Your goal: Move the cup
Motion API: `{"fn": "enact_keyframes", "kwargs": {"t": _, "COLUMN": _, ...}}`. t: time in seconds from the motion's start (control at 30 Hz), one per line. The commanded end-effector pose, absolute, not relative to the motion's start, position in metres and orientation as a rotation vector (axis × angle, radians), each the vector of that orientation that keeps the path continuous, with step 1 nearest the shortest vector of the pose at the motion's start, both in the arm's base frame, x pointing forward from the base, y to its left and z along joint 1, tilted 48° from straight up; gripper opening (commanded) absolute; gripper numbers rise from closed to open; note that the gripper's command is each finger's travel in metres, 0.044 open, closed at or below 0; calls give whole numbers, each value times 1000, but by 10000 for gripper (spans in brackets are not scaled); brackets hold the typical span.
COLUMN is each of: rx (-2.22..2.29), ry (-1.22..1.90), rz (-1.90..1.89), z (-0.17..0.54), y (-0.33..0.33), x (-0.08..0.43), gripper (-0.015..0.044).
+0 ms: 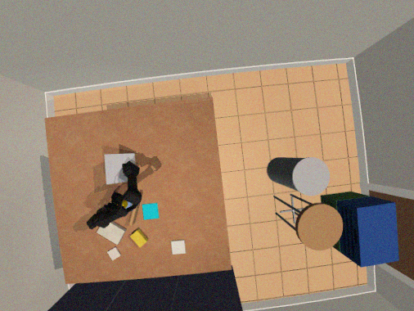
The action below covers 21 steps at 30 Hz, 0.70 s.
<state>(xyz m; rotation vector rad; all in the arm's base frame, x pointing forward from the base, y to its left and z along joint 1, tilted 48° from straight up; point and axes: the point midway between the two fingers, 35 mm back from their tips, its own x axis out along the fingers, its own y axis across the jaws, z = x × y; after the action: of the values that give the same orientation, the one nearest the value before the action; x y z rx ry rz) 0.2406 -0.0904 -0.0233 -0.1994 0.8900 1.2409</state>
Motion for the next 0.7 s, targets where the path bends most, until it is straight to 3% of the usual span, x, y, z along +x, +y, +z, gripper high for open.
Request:
{"fn": "enact_keyframes", "kwargs": {"t": 0.0, "rx": -193, "ry": 890, "rz": 1240, "z": -28, "y": -85, "x": 241, "gripper": 167}}
{"fn": "enact_keyframes", "kwargs": {"t": 0.67, "rx": -191, "ry": 888, "rz": 1242, "z": -49, "y": -60, "x": 241, "gripper": 167}}
